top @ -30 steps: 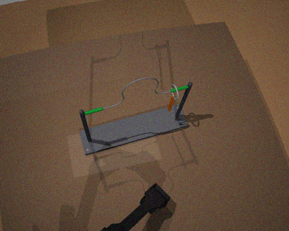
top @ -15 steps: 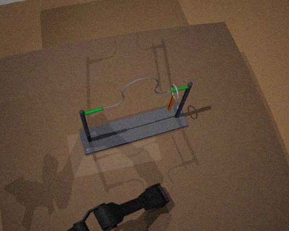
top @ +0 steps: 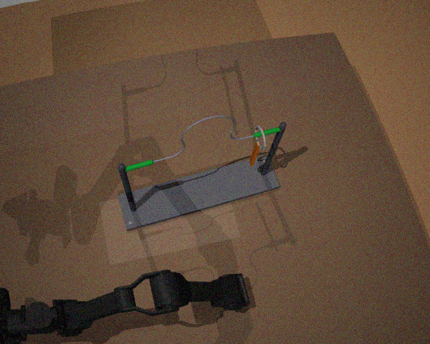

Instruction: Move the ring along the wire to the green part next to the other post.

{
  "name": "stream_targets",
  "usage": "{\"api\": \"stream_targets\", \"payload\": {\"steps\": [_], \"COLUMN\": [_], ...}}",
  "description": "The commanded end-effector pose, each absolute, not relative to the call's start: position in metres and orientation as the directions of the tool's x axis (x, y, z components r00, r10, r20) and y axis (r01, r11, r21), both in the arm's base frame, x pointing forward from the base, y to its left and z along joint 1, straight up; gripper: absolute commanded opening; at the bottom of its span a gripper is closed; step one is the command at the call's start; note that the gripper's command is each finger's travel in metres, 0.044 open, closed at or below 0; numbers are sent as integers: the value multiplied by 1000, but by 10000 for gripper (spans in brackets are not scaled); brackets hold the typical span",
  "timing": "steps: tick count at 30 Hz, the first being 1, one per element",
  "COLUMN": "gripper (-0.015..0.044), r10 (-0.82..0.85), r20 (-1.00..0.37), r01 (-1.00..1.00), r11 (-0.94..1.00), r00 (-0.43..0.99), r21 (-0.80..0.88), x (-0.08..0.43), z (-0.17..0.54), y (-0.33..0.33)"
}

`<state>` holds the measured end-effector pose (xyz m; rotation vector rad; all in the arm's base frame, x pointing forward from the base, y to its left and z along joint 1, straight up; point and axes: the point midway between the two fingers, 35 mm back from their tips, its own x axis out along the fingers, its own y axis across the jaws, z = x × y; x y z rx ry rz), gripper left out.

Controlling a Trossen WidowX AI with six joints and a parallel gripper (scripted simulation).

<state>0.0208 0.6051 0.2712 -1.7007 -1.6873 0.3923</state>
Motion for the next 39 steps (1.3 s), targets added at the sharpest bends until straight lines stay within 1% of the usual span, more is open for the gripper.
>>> {"api": "stream_targets", "payload": {"steps": [1, 13, 25, 29, 39], "gripper": [160, 160, 160, 160, 160], "r10": [957, 946, 934, 926, 883], "r20": [266, 273, 274, 277, 298], "r01": [718, 605, 484, 456, 459], "r11": [102, 115, 134, 136, 108], "r00": [119, 175, 230, 257, 364], "r21": [-689, -788, -864, -880, -882], "x": [49, 144, 218, 242, 302], "z": [288, 326, 357, 368, 408], "y": [594, 547, 483, 456, 372]}}
